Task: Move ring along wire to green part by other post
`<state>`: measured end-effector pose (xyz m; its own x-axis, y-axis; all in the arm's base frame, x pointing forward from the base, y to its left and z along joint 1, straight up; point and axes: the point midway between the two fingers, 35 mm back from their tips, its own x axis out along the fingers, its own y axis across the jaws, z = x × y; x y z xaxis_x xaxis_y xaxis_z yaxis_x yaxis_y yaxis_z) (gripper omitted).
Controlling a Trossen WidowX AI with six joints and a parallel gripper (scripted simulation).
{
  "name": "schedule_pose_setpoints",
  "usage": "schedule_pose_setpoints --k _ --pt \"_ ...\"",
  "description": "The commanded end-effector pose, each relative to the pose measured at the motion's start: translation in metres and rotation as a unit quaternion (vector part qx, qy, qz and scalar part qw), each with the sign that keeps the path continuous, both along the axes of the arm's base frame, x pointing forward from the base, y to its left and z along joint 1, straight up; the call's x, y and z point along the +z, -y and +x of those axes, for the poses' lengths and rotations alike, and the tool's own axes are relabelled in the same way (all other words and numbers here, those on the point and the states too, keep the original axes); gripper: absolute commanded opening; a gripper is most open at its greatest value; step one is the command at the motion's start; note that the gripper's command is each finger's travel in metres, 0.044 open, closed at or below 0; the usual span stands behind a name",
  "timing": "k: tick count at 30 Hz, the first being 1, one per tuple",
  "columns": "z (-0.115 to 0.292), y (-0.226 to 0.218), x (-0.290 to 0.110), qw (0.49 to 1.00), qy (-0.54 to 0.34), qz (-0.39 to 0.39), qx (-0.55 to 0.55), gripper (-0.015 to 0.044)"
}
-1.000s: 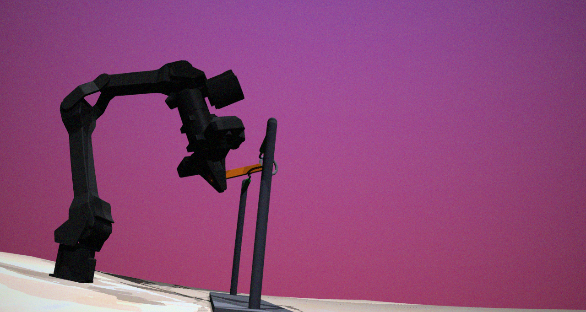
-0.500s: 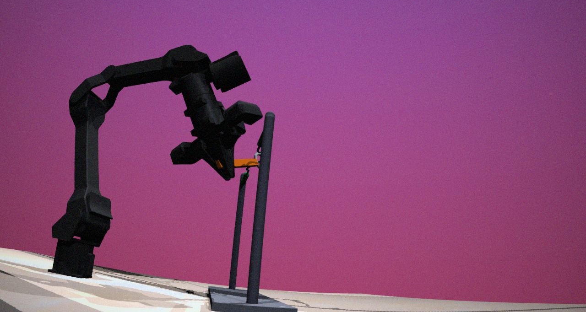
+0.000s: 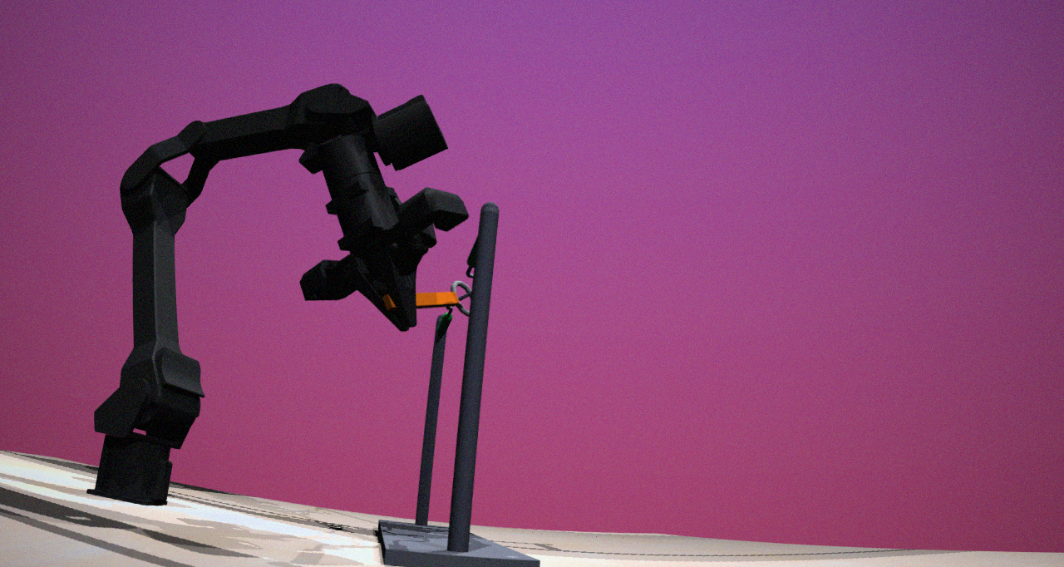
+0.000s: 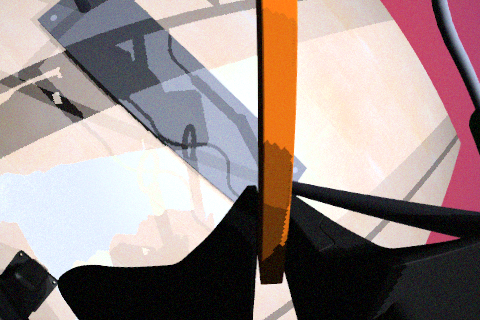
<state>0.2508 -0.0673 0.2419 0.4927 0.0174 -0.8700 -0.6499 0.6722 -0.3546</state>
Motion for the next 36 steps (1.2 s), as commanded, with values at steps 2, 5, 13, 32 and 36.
schedule_pose_setpoints --k 2,5,13,32,36 --pt "-0.008 -0.009 -0.004 1.000 -0.002 0.019 -0.021 -0.0150" --pt "-0.014 -0.016 -0.008 0.998 -0.003 0.036 -0.046 -0.0150" --pt "-0.024 -0.038 -0.023 0.989 0.020 0.102 -0.105 -0.0150" --pt "-0.020 -0.094 -0.056 0.933 0.135 0.242 -0.231 -0.0150" --pt "-0.015 -0.103 -0.061 0.920 0.158 0.258 -0.251 -0.0150"
